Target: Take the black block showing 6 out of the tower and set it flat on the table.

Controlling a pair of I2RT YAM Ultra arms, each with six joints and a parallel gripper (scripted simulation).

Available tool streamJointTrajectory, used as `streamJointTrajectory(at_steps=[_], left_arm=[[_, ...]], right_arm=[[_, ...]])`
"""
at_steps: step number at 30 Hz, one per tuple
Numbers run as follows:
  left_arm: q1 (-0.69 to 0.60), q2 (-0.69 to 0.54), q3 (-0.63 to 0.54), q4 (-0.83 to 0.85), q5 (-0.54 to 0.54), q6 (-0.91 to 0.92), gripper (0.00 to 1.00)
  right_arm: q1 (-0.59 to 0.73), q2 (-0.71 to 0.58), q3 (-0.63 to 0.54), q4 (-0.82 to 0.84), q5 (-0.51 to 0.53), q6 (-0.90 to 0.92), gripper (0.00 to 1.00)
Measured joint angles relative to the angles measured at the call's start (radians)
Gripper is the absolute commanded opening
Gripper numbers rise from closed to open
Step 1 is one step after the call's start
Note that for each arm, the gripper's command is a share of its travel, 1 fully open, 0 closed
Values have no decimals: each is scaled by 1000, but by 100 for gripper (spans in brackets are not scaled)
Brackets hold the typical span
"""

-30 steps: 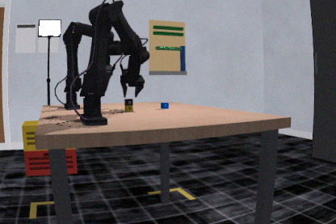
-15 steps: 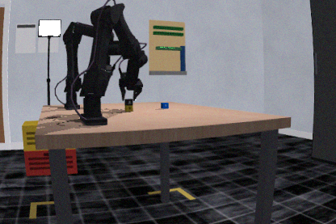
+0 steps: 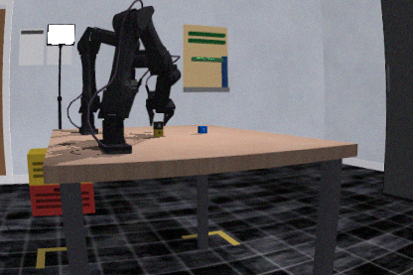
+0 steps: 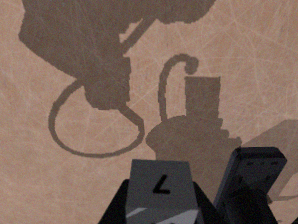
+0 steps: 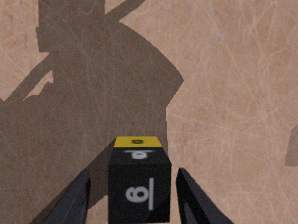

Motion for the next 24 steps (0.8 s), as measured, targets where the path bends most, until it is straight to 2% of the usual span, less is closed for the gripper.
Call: streamJointTrajectory(at_steps=[1,3,4,6,7,11,20,22,24], left_arm=[[0,0,0,0,0,0,27],[0,0,0,0,0,0,27],[0,0,0,0,0,0,27],[0,0,0,0,0,0,27],[0,0,0,0,0,0,27],[0,0,0,0,0,0,27],[0,0,0,0,0,0,27],[0,0,0,0,0,0,27],[0,0,0,0,0,0,27]], right_arm=[[0,0,0,1,0,0,47],[0,0,0,2,0,0,47],[0,0,0,2,0,0,43],[0,0,0,2,0,0,43],[0,0,0,2,0,0,39],[0,0,0,2,0,0,39],[0,0,0,3,0,0,26],[0,0,0,3,0,0,3],[0,0,0,3,0,0,0]])
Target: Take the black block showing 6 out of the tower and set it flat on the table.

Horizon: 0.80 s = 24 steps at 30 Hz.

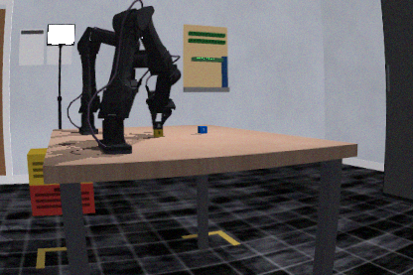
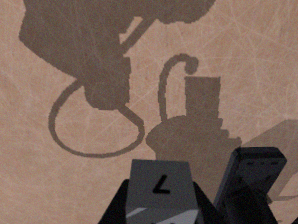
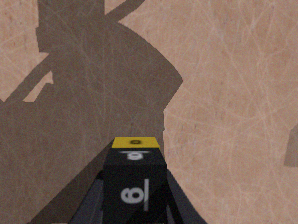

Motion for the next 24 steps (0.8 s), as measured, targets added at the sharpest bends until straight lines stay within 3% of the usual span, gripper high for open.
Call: streamJointTrajectory(at_steps=[1,3,4,5,17,24], left_arm=[[0,0,0,0,0,0,27],[0,0,0,0,0,0,27],[0,0,0,0,0,0,27],[0,0,0,0,0,0,27],[0,0,0,0,0,0,27],[0,0,0,0,0,0,27]], right_arm=[[0,0,0,0,0,0,11],[0,0,0,0,0,0,11],[0,0,0,0,0,0,23],[0,0,0,0,0,0,27],[0,-50,57,-88,0,0,27],[-4,-82,32,-83,0,-7,27]])
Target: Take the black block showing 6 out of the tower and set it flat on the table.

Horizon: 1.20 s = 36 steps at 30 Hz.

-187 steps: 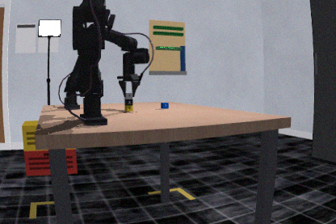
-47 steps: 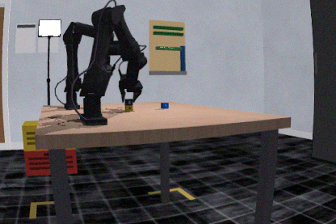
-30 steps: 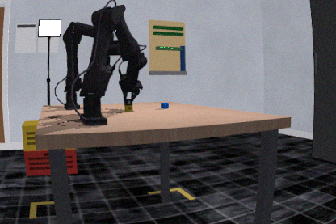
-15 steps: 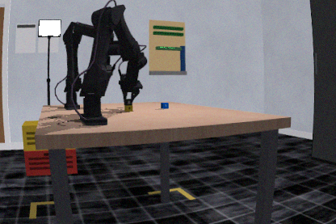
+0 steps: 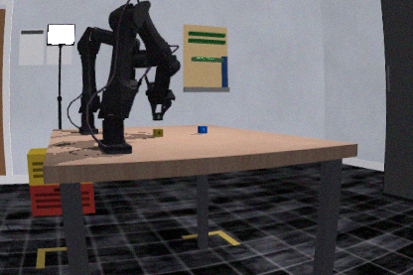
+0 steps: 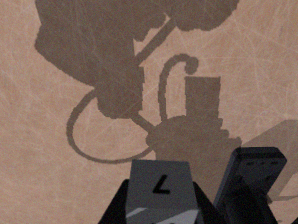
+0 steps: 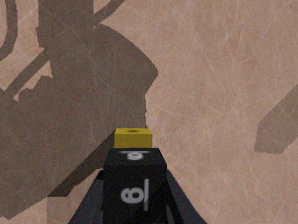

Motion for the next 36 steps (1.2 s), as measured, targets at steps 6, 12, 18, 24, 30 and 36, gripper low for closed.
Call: streamJointTrajectory(at_steps=[6,12,18,24,30,36], left_arm=[[0,0,0,0,0,0,27],[0,0,0,0,0,0,27],[0,0,0,0,0,0,27],[0,0,0,0,0,0,27],[0,0,0,0,0,0,27],[0,0,0,0,0,0,27]], right_arm=[[-45,-156,-206,19,0,-14,27],[-71,-293,-376,17,-5,-48,27],[-79,-357,-450,13,-14,-71,27],[-84,-388,-485,13,-19,-77,27],[-84,-388,-485,13,-19,-77,27],[-84,-388,-494,32,-19,-78,27]])
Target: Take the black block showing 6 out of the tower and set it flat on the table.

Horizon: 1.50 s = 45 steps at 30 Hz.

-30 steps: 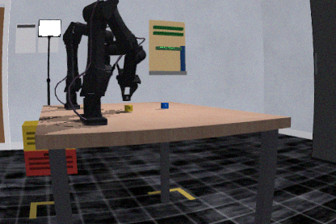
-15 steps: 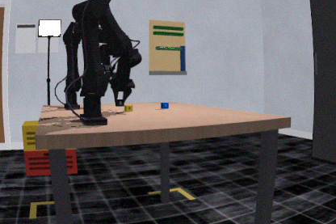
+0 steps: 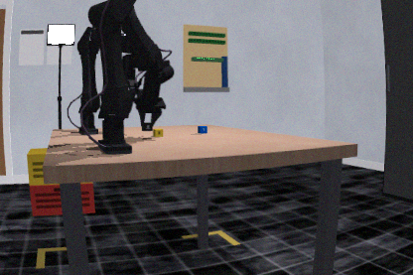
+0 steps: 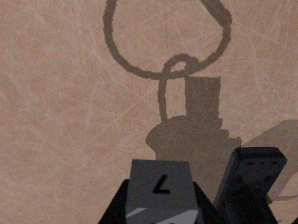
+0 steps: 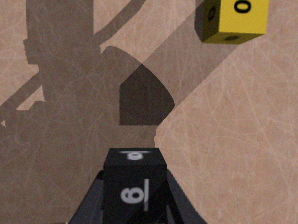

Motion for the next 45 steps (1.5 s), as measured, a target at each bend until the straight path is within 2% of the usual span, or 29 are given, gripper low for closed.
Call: streamJointTrajectory(at_steps=[12,45], left_arm=[[0,0,0,0,0,0,27],[0,0,0,0,0,0,27]], right_arm=[[0,32,-51,67,0,-3,27],[0,71,-89,159,-2,-5,27]])
